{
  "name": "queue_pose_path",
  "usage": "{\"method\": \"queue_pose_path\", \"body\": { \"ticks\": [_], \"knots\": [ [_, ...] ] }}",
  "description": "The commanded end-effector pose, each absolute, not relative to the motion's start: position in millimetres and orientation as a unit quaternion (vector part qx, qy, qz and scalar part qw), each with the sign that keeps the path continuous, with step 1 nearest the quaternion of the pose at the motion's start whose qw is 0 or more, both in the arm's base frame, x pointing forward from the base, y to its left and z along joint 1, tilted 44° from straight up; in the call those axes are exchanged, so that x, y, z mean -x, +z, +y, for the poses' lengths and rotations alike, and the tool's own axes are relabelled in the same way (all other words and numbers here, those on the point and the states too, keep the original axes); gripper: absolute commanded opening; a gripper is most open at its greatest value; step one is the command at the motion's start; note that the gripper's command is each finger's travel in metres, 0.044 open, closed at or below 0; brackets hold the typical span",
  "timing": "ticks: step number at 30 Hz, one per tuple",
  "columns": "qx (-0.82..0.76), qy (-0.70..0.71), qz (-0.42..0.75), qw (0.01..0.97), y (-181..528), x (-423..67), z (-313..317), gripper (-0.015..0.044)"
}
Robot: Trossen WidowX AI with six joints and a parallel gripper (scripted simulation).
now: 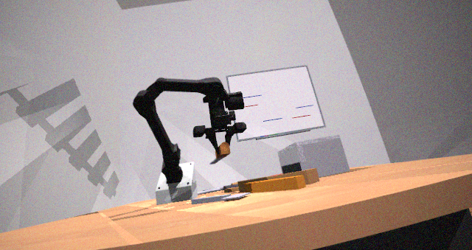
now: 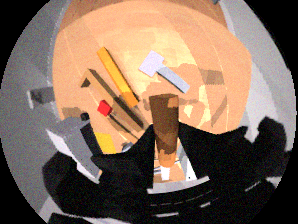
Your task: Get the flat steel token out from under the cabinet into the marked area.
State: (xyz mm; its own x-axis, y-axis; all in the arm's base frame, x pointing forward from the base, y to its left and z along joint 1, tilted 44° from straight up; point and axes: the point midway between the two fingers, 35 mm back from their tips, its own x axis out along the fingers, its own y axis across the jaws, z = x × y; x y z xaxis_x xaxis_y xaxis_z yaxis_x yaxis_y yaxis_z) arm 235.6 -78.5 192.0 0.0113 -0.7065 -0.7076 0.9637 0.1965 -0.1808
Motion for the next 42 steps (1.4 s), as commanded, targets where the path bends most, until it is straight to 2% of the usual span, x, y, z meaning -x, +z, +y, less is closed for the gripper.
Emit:
{"method": "queue_pose_path", "body": {
  "ticks": [1, 42],
  "knots": [
    [-0.193, -0.608, 0.351, 0.685, 193.1, -236.9, -76.4, 0.0],
    [-0.302, -0.657, 0.247, 0.645, 193.8, -235.9, -76.9, 0.0]
  ]
}}
